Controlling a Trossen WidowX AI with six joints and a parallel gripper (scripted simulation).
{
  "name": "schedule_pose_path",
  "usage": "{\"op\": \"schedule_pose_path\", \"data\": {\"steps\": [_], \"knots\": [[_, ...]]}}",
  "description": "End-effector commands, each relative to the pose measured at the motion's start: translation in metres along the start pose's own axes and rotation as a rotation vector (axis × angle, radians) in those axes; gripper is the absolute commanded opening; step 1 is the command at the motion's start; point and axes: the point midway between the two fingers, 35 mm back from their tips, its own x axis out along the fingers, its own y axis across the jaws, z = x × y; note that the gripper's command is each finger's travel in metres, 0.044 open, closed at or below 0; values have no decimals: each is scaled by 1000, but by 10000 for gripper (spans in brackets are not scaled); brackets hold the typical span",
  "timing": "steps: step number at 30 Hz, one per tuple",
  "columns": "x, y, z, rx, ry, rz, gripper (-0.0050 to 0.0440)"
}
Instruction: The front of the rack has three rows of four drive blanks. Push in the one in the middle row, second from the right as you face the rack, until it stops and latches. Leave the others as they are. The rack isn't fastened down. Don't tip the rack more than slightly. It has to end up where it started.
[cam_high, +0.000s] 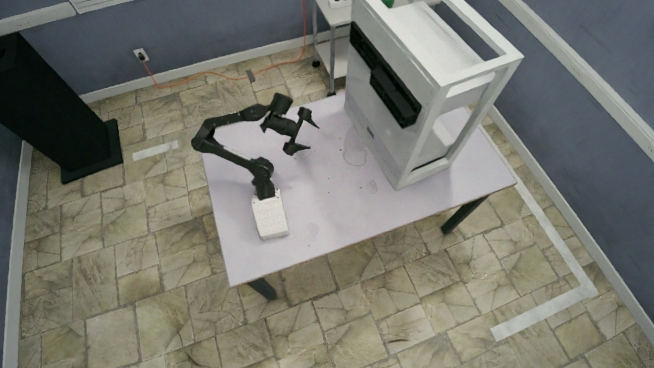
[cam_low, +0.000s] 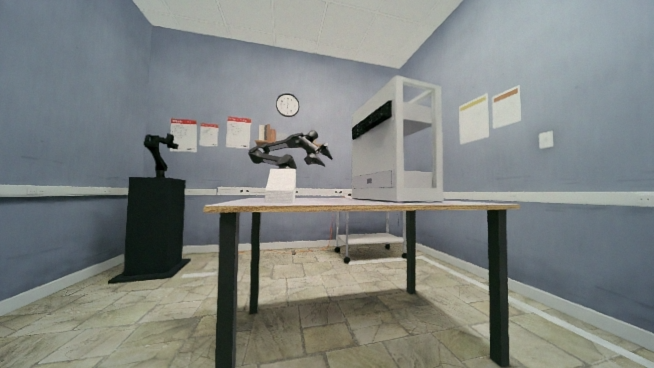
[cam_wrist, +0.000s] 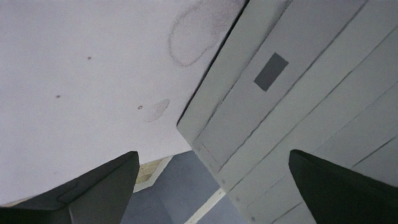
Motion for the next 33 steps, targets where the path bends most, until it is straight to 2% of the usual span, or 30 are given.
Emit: {"op": "schedule_pose_path", "data": {"steps": [1, 17, 18, 33], "knots": [[-1, -2, 0, -3, 1, -5, 400], [-1, -2, 0, -3, 1, -5, 400], [-1, -2, 0, -3, 1, -5, 440], [-1, -2, 0, -3, 1, -5, 440]]}}
